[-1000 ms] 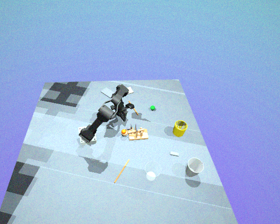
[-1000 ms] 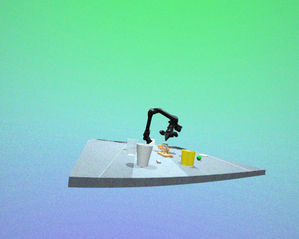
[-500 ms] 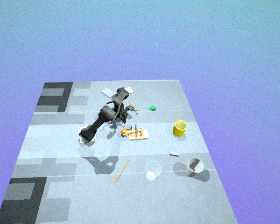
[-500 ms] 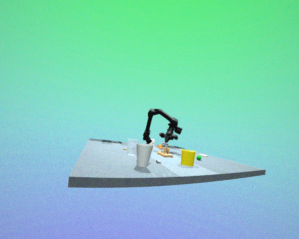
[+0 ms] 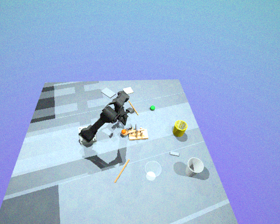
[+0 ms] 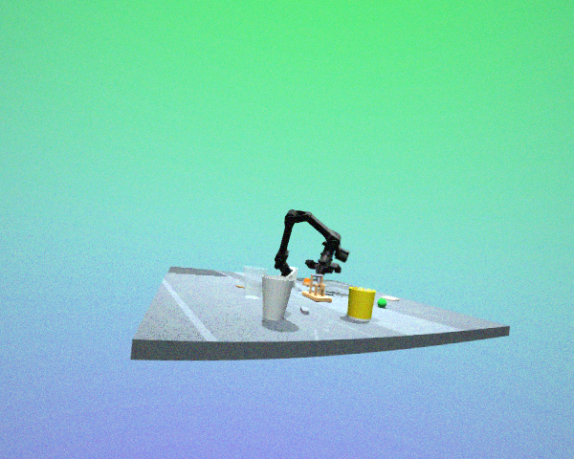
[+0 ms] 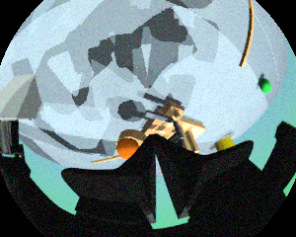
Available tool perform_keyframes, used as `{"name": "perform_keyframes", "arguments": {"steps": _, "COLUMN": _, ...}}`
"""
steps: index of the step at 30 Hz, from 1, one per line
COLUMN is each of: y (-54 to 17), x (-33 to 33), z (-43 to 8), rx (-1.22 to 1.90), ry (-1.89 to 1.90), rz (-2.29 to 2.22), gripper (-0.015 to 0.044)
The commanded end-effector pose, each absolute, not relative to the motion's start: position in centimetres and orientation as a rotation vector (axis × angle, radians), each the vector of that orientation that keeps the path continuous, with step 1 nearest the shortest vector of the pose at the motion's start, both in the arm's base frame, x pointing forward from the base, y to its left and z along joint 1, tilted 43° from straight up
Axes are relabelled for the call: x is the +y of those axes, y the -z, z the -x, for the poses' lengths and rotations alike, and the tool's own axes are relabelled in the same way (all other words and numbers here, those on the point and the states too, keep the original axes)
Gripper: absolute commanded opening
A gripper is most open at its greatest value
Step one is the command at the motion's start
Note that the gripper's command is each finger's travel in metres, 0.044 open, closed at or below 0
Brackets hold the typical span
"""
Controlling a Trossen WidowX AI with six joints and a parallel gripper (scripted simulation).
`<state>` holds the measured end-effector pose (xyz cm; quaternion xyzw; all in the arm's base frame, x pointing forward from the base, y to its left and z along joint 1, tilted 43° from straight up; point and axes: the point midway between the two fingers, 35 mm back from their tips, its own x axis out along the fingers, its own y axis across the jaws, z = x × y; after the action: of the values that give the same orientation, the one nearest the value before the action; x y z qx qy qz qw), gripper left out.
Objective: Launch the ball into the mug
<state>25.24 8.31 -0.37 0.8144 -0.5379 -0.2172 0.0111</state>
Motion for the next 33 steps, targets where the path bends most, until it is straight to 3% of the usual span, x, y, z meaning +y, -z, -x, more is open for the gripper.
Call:
{"name": "perform_keyframes", "arguments": {"steps": 1, "y": 0.9, "x": 7.7, "z": -25.3, "rx": -1.67, "ry": 0.674, "rz": -2.537, "gripper": 0.0}}
{"name": "perform_keyframes", "arguments": {"steps": 27, "y": 4.6, "x": 3.8, "z": -25.5, "rx": -1.674, "ry": 0.66, "rz": -2.533, "gripper": 0.0}}
{"name": "perform_keyframes", "arguments": {"steps": 33, "y": 4.2, "x": 5.7, "z": -25.9, "rx": -1.665, "ry": 0.674, "rz": -2.54, "gripper": 0.0}}
